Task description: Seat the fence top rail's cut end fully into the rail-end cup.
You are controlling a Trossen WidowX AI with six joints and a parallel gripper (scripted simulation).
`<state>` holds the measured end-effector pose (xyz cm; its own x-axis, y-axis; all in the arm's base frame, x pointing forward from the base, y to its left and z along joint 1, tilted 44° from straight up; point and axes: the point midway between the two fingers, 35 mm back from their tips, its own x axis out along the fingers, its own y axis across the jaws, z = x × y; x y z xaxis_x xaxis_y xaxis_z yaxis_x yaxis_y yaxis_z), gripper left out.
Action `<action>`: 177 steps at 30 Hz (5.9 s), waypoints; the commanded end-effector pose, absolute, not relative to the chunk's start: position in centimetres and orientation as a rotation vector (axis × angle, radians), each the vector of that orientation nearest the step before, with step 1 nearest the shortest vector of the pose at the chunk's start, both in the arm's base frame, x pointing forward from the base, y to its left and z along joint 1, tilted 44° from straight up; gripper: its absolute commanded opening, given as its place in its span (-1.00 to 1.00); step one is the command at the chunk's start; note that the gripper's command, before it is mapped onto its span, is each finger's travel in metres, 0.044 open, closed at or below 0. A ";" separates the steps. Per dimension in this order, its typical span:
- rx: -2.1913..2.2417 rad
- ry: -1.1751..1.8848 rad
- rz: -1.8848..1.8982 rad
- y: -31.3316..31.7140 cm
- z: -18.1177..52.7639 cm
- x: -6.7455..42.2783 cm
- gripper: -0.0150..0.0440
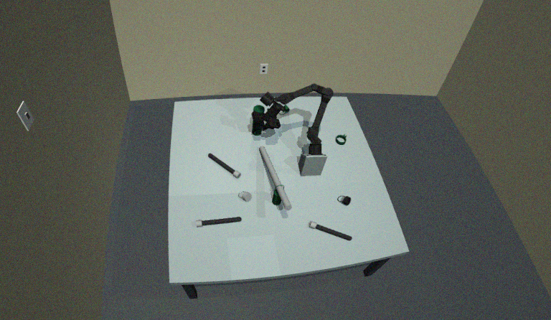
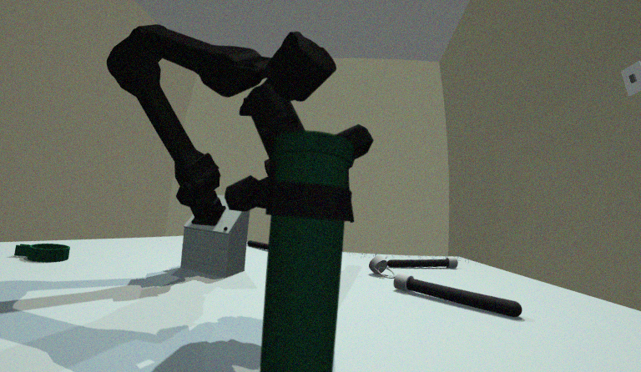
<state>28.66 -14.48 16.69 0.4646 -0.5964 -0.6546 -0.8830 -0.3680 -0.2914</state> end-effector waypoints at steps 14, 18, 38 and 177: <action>-2.091 1.221 0.609 -9.4 16.7 28.5 1.00; -2.084 1.216 0.612 -9.4 16.5 28.6 1.00; -1.172 1.239 -0.119 1.2 14.2 27.6 1.00; 0.567 0.690 -1.487 -7.3 -3.0 26.7 0.38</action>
